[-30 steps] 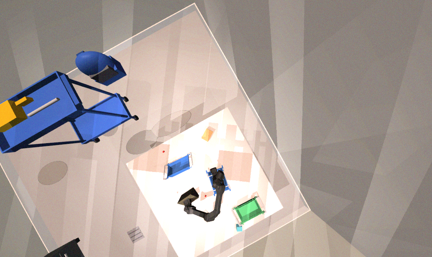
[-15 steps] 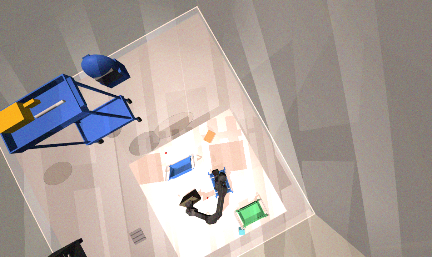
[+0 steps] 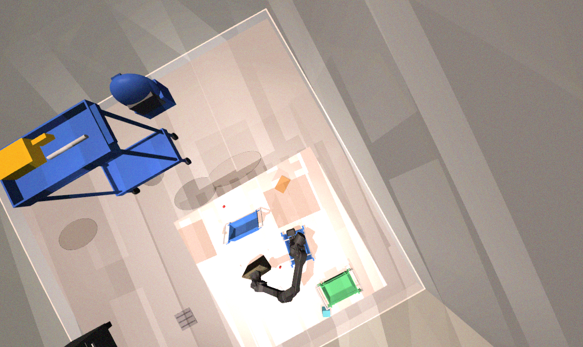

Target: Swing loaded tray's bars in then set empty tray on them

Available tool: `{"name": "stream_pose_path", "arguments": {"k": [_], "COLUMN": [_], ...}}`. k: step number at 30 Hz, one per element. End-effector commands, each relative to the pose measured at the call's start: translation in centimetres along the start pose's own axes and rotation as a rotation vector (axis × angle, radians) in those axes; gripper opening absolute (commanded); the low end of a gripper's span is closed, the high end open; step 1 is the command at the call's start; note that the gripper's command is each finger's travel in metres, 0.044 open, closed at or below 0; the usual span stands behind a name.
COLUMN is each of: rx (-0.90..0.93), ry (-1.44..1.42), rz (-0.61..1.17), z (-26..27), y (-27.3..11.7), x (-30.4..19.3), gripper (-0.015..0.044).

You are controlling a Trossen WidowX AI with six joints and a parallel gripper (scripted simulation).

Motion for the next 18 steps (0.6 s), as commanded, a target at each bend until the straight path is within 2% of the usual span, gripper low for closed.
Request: {"name": "stream_pose_path", "arguments": {"k": [1, 5, 12, 13, 18], "rx": [0.000, 0.002, 0.003, -0.003, 0.047], "ry": [0.000, 0.000, -0.001, -0.012, -0.056], "rz": [0.000, 0.000, 0.001, 0.010, -0.025], "z": [0.0, 0.1, 0.0, 0.4, 7.3], "y": [0.0, -2.0, -9.0, -5.5, -8.0], "x": [0.0, 0.3, 0.0, 0.1, -3.4], "gripper": [0.0000, 0.0000, 0.0000, 0.0000, 0.0000]}}
Point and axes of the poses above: the point midway between the two fingers, 35 mm back from their tips, its own y axis out along the fingers, its own z axis across the jaws, x = y × z, the point moved 3 cm from there along -y, back along the fingers, and after that the axes turned 13 degrees about -y, right-handed, at the moved point
